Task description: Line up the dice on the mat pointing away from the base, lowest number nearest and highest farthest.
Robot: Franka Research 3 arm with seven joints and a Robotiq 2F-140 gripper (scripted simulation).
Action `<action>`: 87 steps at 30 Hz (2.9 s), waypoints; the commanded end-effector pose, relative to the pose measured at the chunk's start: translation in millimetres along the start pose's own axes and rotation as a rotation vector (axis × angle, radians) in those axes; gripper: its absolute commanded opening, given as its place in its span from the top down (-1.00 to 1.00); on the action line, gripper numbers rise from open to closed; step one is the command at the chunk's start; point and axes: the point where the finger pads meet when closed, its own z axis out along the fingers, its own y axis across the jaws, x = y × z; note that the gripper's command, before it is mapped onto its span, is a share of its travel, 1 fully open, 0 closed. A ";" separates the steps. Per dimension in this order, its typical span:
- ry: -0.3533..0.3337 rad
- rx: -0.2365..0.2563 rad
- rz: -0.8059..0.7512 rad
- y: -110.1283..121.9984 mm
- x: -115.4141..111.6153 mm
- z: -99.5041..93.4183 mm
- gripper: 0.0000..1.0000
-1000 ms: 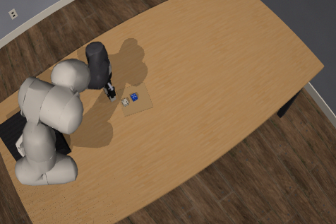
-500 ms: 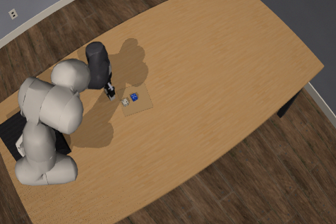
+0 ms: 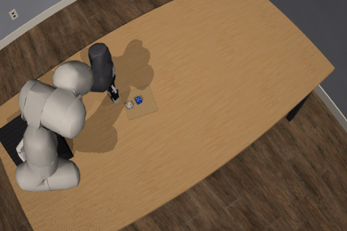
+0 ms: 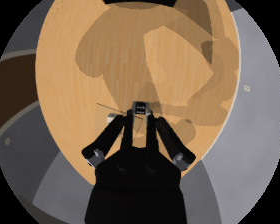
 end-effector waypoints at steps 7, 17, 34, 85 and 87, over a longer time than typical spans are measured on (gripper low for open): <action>0.001 -0.001 0.005 0.4 0.0 0.9 0.75; 0.001 -0.001 0.005 0.4 0.0 -23.6 0.75; 0.001 -0.001 0.005 0.4 0.0 -99.1 0.75; 0.001 -0.001 0.096 -83.5 -131.8 -51.4 0.75; 0.001 -0.001 0.096 -83.5 -132.0 -41.8 0.75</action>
